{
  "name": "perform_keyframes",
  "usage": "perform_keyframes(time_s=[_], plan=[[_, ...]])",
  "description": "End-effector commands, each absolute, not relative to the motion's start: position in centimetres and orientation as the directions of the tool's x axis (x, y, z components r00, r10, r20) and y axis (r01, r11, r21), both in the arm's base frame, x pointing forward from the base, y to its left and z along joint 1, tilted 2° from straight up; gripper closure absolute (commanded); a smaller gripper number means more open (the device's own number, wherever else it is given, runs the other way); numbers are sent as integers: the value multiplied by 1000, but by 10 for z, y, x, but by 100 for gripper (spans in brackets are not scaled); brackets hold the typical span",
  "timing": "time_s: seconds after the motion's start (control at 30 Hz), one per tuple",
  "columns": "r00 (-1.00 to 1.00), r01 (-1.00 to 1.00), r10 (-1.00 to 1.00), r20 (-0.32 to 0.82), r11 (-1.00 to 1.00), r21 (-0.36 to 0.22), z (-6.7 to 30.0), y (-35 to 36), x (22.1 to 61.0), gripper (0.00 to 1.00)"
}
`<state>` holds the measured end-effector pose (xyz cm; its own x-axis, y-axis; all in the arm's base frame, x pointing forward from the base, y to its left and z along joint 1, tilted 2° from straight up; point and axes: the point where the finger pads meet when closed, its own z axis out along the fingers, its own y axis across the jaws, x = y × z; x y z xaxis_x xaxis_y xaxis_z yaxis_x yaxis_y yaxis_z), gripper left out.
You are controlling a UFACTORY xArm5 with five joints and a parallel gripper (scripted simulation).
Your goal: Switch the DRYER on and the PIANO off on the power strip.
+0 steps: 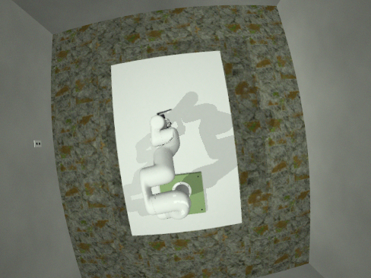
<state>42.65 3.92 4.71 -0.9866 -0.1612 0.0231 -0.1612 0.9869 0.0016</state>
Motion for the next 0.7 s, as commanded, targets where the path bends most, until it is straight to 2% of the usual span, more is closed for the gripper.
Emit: perform_keyframes(time_s=[0.0,0.67], plan=[[-987,-161,-161,19,987,1,45,39,428,100],[-987,-161,-161,19,987,1,32,40,428,100]])
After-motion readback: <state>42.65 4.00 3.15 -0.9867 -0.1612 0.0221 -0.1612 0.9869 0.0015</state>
